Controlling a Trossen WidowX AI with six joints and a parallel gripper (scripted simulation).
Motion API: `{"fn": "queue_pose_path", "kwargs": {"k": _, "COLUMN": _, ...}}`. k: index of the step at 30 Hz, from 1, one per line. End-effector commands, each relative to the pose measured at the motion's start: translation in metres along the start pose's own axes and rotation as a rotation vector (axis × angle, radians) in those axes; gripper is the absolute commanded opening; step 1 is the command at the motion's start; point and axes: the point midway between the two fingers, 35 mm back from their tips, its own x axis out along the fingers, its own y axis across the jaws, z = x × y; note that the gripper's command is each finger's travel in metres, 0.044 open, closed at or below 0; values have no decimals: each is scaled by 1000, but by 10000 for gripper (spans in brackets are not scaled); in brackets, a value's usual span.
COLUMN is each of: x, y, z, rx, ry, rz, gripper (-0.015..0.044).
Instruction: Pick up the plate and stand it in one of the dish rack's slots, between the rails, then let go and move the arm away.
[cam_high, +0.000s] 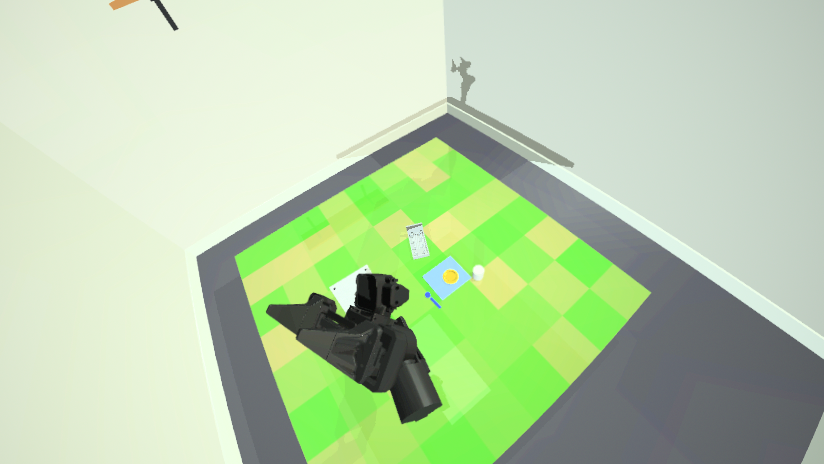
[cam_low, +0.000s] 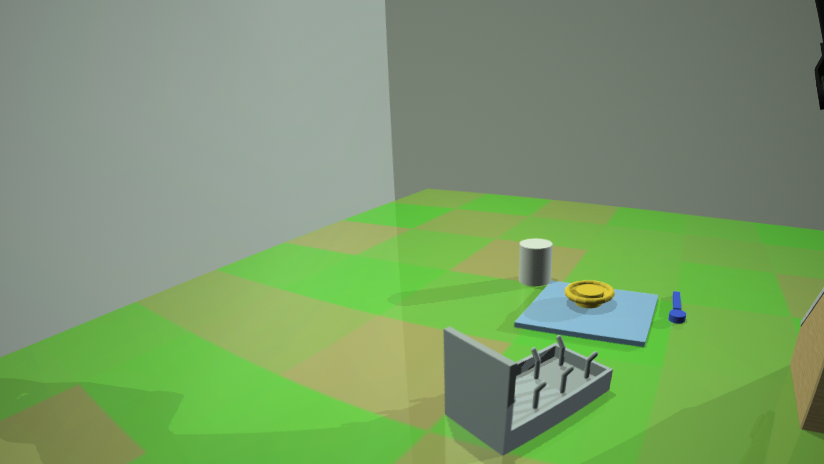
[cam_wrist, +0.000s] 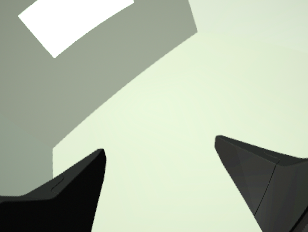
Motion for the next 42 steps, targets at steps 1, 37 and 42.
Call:
{"fn": "queue_pose_path", "kwargs": {"k": 1, "x": 2, "y": -5, "z": 27, "rx": -37, "ry": -88, "rz": -3, "gripper": 400}}
{"fn": "queue_pose_path", "kwargs": {"k": 37, "x": -95, "y": -70, "z": 279, "rx": -347, "ry": -935, "rz": -321, "gripper": 400}}
{"fn": "queue_pose_path", "kwargs": {"k": 42, "x": -126, "y": -83, "z": 310, "rx": -384, "ry": -1054, "rz": -420, "gripper": 400}}
